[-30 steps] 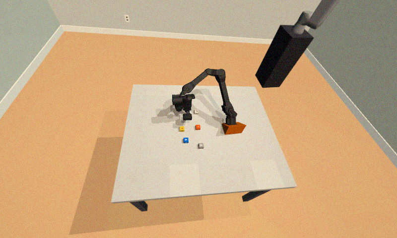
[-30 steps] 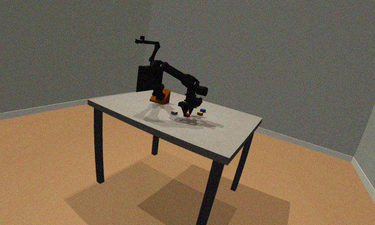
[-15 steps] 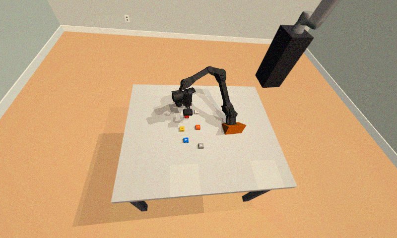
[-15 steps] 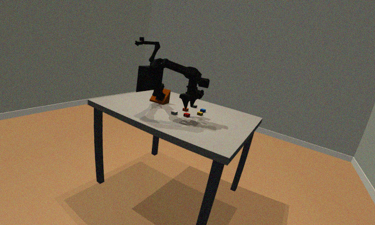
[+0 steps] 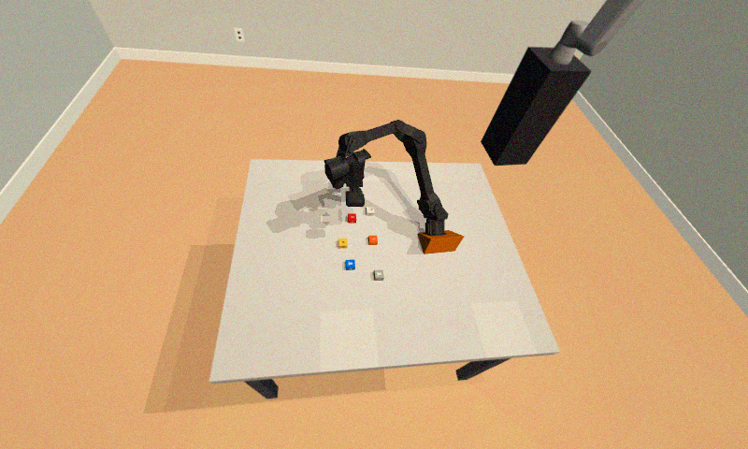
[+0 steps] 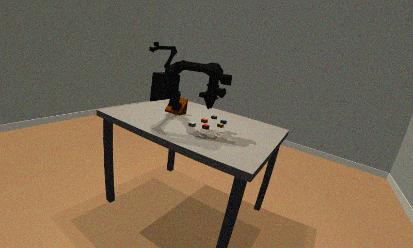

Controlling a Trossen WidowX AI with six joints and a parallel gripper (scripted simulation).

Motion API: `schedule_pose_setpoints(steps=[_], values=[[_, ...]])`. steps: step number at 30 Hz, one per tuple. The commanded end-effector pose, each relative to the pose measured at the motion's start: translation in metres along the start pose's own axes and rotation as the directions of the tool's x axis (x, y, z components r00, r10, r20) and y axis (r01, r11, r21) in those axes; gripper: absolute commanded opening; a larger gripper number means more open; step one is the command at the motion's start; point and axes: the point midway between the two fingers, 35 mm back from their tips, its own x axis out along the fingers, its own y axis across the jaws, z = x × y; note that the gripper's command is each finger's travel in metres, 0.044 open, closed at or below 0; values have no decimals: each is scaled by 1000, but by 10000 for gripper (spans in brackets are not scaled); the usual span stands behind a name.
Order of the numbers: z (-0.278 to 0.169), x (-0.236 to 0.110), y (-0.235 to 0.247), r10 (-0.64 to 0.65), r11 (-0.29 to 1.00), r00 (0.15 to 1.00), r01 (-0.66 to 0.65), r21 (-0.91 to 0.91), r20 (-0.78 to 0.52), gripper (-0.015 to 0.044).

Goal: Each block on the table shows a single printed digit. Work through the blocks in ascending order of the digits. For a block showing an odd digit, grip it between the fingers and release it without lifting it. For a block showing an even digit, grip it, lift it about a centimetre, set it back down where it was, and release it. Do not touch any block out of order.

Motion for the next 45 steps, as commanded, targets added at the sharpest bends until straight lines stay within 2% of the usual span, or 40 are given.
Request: schedule_pose_setpoints(steps=[1, 8, 15, 17, 22, 26, 45], values=[[4, 0, 12, 4, 1000, 1000, -4, -1, -6, 120], [29, 0, 117, 7, 1000, 1000, -7, 1, -5, 120], [29, 0, 120, 6, 1000, 1000, -6, 1, -5, 120], [30, 9, 121, 7, 1000, 1000, -7, 1, -5, 172], [30, 72, 121, 5, 1000, 1000, -5, 2, -4, 304], [29, 80, 120, 4, 1000, 1000, -4, 2, -4, 400], [29, 109, 120, 4, 1000, 1000, -4, 2, -4, 400]])
